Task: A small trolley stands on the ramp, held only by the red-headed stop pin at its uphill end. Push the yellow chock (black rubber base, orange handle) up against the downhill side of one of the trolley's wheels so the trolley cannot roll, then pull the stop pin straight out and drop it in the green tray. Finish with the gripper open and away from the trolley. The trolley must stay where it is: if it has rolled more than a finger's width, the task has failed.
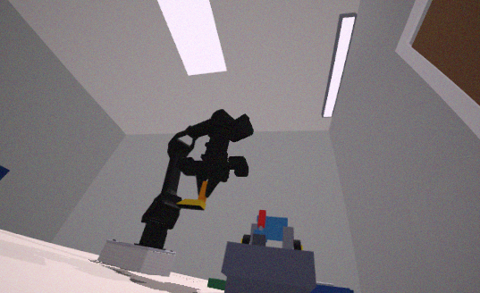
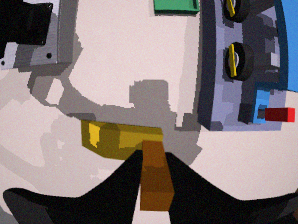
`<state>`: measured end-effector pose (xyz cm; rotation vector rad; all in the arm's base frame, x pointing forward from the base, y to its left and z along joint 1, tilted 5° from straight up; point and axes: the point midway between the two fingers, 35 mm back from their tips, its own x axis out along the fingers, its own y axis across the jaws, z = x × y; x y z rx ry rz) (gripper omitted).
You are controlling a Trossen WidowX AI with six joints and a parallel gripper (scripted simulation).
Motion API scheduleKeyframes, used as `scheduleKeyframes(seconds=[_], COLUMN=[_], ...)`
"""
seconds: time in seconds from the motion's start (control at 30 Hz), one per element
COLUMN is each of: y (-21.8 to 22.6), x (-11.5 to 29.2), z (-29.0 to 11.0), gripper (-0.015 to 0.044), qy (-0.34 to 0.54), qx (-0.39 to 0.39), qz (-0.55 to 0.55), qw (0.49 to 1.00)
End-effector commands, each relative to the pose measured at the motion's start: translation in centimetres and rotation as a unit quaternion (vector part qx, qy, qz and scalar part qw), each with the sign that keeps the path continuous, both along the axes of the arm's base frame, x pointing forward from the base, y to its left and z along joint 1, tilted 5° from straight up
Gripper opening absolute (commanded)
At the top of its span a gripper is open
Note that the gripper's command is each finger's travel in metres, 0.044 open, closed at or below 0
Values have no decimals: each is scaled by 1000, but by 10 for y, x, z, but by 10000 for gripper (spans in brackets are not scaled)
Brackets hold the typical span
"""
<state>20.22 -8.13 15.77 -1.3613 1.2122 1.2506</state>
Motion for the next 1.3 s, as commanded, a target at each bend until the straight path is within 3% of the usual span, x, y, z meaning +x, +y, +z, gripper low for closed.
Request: scheduleKeyframes(seconds=[0.0,1.27], y=[13,140], x=[1,17], z=[-2,-20], gripper=[0,0], qy=[2,2], qx=[2,8], qz=[17,29], qw=[1000,1000])
